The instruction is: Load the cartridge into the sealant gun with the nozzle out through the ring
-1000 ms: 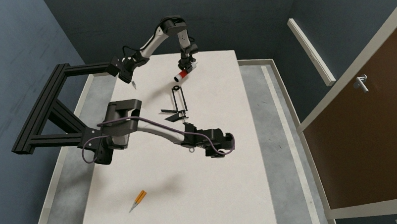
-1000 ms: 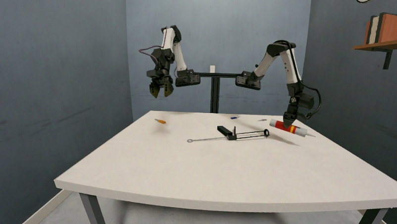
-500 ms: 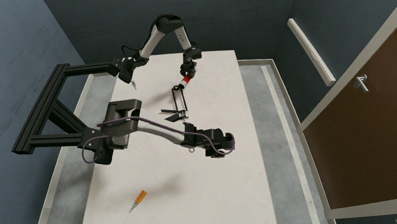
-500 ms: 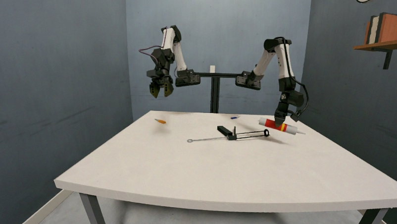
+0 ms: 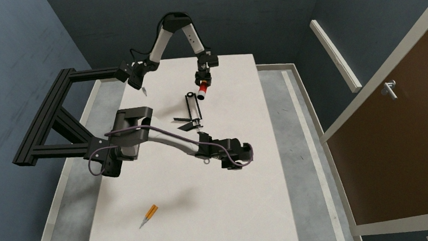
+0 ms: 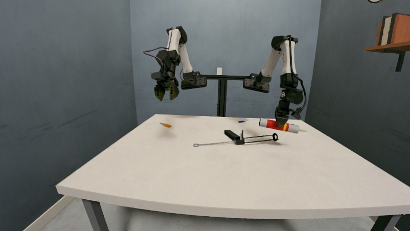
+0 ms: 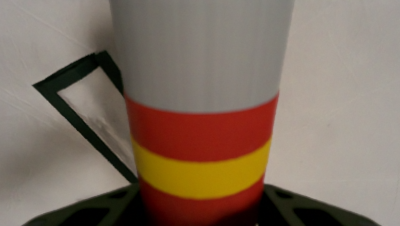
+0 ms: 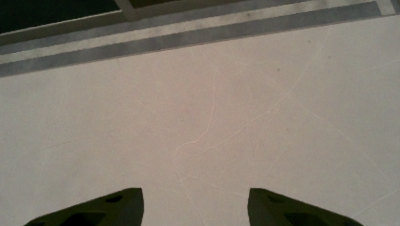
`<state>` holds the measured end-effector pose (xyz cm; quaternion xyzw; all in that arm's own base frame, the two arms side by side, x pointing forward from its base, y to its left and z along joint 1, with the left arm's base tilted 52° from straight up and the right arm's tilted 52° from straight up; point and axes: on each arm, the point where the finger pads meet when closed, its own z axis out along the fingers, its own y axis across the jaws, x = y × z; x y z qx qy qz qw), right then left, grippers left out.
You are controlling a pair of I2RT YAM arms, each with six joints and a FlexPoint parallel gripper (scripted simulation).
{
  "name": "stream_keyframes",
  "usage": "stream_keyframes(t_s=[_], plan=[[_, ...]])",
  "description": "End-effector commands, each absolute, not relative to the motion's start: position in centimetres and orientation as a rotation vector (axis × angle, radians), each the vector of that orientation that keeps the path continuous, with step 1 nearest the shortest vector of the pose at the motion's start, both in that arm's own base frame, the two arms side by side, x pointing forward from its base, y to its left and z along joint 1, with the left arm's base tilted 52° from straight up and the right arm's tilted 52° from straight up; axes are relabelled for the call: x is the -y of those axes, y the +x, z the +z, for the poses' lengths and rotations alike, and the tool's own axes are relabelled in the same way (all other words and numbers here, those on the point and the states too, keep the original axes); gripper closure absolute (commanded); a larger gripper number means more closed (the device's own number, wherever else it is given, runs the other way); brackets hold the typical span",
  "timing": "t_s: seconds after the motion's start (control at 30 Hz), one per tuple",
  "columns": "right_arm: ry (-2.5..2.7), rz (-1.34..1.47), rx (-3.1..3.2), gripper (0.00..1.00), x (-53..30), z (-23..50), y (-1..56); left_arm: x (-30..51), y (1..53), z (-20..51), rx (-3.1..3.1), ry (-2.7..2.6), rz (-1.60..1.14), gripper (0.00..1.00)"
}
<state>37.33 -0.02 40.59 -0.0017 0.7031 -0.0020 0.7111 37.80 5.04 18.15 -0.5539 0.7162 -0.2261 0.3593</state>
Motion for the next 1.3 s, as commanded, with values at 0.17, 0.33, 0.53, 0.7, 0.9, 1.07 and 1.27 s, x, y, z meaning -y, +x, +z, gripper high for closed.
stream_keyframes(t_s=[0.17,0.33,0.53,0.7,0.9,1.07,1.27], plan=[[-0.01,0.007,-1.503,0.48,-0.3,42.7,36.2,-1.1,38.3,18.3,-1.709,-1.568,-0.742,1.0],[-0.01,0.007,-1.503,0.48,-0.3,42.7,36.2,1.4,39.5,16.5,-1.641,-1.645,-0.833,1.0],[-0.01,0.007,-1.503,0.48,-0.3,42.7,36.2,3.9,39.7,15.0,-1.571,-1.729,-0.915,1.0],[-0.01,0.007,-1.503,0.48,-0.3,42.7,36.2,5.8,39.7,13.7,-1.515,-1.792,-0.979,1.0],[-0.01,0.007,-1.503,0.48,-0.3,42.7,36.2,7.6,40.1,11.4,-1.615,-1.716,-0.997,1.0],[-0.01,0.007,-1.503,0.48,-0.3,42.7,36.2,6.3,40.4,10.2,-1.599,-1.734,-0.971,1.0],[-0.01,0.007,-1.503,0.48,-0.3,42.7,36.2,6.1,40.5,9.3,-1.6,-1.749,-0.959,1.0]])
